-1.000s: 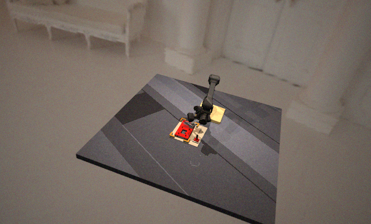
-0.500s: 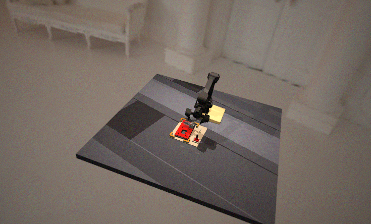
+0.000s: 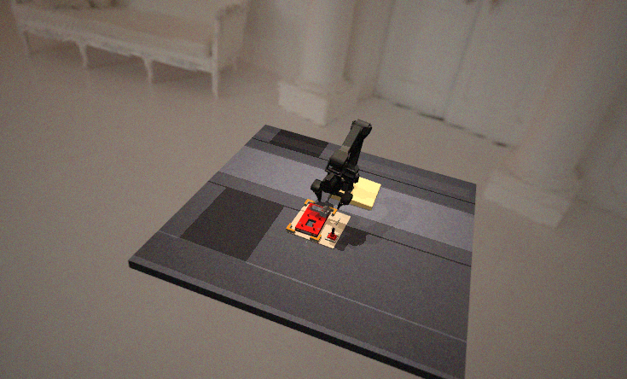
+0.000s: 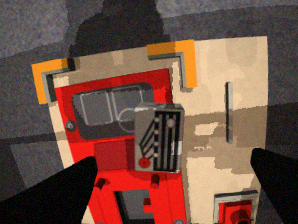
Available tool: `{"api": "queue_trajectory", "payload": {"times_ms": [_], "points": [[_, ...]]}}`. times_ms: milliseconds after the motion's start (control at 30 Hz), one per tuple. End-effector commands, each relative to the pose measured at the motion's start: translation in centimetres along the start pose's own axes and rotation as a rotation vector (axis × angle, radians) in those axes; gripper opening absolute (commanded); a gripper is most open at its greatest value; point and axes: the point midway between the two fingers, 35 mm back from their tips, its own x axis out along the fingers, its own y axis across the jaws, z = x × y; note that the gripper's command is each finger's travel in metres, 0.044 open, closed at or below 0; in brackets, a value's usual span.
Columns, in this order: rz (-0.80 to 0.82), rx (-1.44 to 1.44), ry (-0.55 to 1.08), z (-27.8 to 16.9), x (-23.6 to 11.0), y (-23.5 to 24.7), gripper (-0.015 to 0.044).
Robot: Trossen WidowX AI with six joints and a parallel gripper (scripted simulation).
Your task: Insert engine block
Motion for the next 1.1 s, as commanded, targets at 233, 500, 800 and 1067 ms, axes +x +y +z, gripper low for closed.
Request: {"api": "queue_trajectory", "payload": {"times_ms": [233, 500, 800, 1067], "points": [[-0.055, 0.078, 0.074, 0.2, -0.2, 1.2, 0.044], [-0.055, 0.078, 0.074, 0.1, 1.3, 1.1, 0.044], [-0.055, 0.078, 0.074, 0.0, 2.5, 1.1, 0.044], [-0.055, 0.078, 0.074, -0.1, 3.8, 1.0, 0.044]]}}
